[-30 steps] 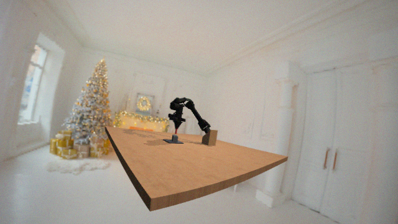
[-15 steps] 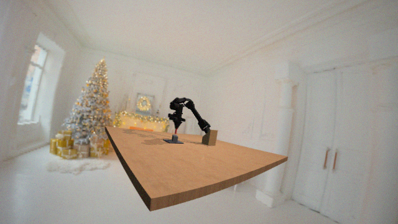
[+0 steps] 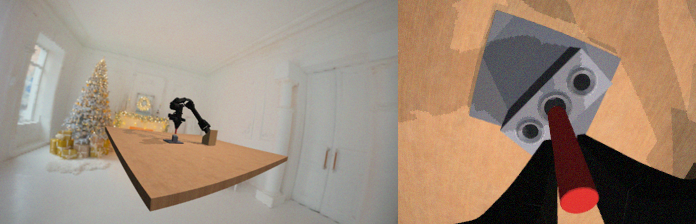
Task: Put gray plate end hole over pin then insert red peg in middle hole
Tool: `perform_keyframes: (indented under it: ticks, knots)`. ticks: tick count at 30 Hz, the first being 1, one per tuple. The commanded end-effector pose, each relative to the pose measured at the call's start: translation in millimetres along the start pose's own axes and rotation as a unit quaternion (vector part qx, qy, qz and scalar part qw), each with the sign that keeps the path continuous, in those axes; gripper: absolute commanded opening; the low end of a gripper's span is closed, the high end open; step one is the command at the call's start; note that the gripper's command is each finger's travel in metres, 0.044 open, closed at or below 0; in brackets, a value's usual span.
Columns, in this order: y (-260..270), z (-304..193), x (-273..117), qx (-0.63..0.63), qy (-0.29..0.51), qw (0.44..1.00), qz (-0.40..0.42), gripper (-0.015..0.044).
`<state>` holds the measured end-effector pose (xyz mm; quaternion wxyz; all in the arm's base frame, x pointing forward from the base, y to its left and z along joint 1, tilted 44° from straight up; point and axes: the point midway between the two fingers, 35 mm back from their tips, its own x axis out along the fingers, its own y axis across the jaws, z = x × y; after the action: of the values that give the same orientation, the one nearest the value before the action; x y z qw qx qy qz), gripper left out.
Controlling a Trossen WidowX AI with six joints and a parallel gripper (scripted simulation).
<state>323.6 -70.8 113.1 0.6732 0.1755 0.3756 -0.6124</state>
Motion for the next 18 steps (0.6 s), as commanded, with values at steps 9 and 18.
perform_keyframes:
  ticks: [9,18]
  knots:
    - [-0.7,0.5,11.2,-0.002,-0.001,1.0,-0.001,0.0]
    - [-0.3,1.1,16.7,-0.001,-0.001,1.0,0.0,0.0]
